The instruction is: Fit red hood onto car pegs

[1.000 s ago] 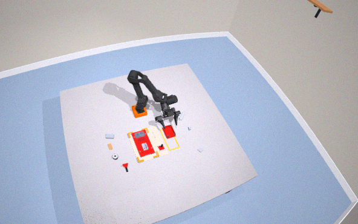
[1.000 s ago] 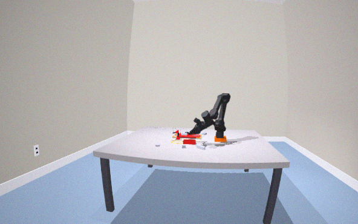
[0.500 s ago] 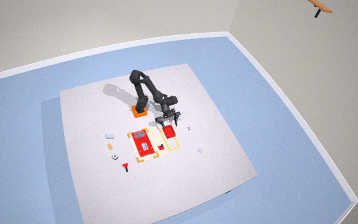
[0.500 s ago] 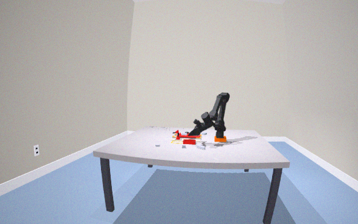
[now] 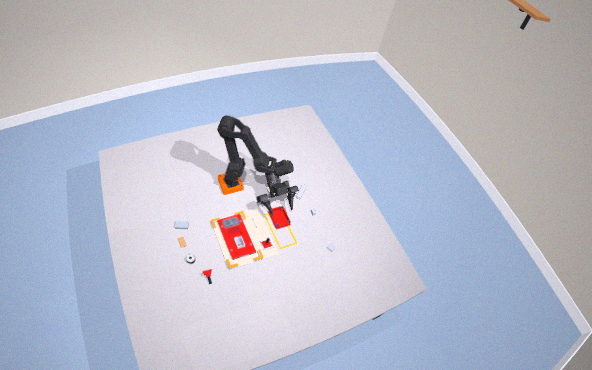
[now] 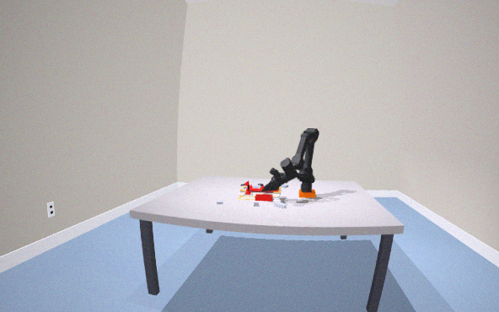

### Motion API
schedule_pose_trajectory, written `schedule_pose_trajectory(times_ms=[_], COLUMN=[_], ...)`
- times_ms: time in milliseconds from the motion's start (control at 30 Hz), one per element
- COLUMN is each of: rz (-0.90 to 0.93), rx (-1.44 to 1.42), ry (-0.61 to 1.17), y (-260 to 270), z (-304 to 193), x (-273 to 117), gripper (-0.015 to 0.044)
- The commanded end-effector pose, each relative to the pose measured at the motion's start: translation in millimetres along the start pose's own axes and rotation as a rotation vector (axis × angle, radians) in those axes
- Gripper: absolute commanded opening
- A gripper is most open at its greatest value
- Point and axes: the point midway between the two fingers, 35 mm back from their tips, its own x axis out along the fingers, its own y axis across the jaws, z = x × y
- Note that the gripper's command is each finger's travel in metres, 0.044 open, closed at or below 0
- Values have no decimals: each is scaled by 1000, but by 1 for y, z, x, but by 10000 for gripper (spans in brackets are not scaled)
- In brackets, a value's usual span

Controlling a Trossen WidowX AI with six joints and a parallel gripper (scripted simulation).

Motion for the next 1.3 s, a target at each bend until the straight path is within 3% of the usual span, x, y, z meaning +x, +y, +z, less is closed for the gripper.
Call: schedule_pose_trajectory(times_ms=[0, 1267], rz=[-8, -6], rx=[-3, 1], ry=[3, 0], y=[-3, -6], z=[-6, -26], x=[2, 12], gripper=[440, 440])
